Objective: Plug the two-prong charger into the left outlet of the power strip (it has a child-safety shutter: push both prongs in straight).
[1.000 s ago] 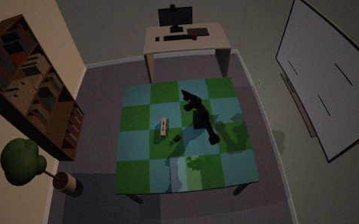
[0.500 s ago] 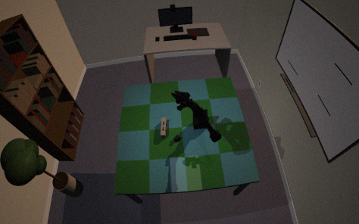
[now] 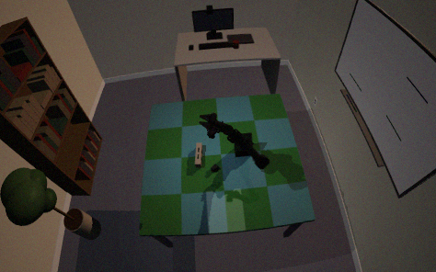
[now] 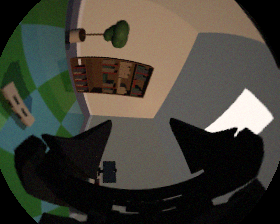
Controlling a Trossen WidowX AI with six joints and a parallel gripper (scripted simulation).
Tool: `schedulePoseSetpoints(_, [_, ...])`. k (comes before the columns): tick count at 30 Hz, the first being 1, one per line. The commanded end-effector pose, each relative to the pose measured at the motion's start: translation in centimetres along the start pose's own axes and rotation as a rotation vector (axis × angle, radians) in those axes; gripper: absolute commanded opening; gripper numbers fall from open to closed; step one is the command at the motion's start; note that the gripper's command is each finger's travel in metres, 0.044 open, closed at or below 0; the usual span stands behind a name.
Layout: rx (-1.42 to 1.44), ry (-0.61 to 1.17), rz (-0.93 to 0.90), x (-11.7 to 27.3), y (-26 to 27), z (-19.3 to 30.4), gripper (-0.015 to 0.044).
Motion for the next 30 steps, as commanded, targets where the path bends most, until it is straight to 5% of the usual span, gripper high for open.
schedulePoseSetpoints(1, [-0.053, -0.042, -0.093, -1.0, 2.2, -1.0, 0.0440])
schedulePoseSetpoints(30, [-0.312, -0.195, -0.803, -2.0, 18.4, -9.3, 0.0440])
Point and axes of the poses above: the point midway between the two fingers, 35 mm back from their tips, its own x axis back along the fingers, its own y axis across the jaws, z = x × y, the point moved 2 cm from there along x, back along the fingers, and after that the axes turned 8 degrees about x, right-handed, at the moved point
